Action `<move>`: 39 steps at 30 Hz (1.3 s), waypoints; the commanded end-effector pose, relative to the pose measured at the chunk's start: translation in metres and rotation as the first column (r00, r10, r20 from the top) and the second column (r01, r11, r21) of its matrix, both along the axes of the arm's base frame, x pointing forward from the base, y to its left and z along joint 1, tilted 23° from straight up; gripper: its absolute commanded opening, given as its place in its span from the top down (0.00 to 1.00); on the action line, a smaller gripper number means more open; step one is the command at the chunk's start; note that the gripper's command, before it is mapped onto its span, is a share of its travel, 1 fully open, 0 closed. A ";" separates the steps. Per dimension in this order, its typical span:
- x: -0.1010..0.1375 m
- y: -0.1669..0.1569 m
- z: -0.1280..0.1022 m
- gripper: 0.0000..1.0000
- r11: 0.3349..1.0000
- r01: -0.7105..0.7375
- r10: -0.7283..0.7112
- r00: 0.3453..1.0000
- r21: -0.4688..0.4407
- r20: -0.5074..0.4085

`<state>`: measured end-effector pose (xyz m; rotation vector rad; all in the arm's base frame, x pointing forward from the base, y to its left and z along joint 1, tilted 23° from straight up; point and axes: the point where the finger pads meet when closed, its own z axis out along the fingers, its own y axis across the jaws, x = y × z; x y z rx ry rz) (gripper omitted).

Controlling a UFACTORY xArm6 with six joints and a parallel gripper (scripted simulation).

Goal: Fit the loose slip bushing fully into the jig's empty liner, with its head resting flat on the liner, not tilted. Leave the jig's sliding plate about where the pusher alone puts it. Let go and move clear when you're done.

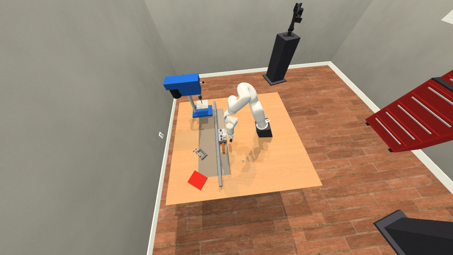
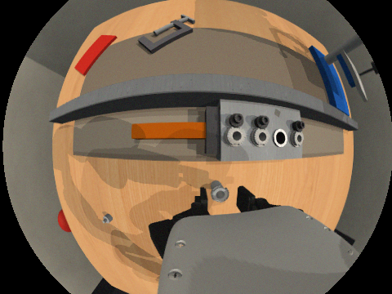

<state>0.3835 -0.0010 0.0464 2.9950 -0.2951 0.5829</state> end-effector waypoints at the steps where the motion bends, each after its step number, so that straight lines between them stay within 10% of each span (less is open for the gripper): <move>1: 0.001 0.000 -0.001 0.50 1.000 0.000 0.000 1.000 0.000 0.004; 39: 0.007 -0.002 -0.014 0.50 1.000 0.000 0.000 1.000 0.000 0.004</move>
